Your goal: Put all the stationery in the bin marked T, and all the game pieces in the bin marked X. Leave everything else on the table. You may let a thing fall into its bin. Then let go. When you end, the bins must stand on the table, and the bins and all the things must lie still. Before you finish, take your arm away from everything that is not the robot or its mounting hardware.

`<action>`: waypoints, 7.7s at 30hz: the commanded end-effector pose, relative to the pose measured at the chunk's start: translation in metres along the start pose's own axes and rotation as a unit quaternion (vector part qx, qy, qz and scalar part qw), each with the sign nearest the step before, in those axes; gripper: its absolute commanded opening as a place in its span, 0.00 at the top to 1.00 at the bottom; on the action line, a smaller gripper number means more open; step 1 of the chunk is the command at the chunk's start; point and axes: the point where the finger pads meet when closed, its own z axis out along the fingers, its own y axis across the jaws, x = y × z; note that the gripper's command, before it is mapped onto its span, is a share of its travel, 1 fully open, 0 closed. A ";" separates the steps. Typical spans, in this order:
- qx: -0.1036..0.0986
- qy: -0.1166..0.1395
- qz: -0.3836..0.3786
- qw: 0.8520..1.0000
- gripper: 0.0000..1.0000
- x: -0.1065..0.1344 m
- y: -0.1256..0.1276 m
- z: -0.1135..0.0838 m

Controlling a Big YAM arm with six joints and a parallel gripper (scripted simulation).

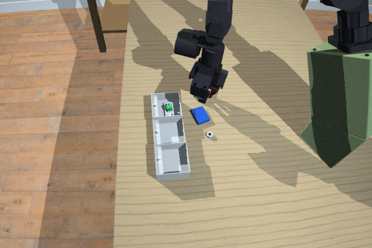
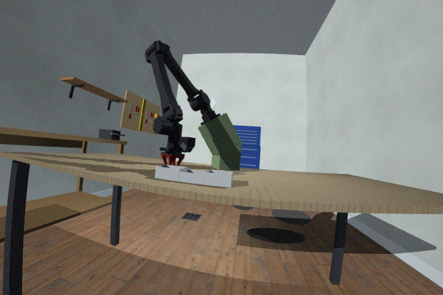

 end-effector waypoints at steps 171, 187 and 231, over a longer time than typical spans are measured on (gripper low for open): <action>0.006 -0.003 -0.236 0.972 0.82 -0.256 -0.010 -0.018; 0.010 -0.006 -0.238 0.971 0.82 -0.260 -0.010 -0.023; 0.013 -0.008 -0.241 0.970 0.72 -0.261 -0.007 -0.070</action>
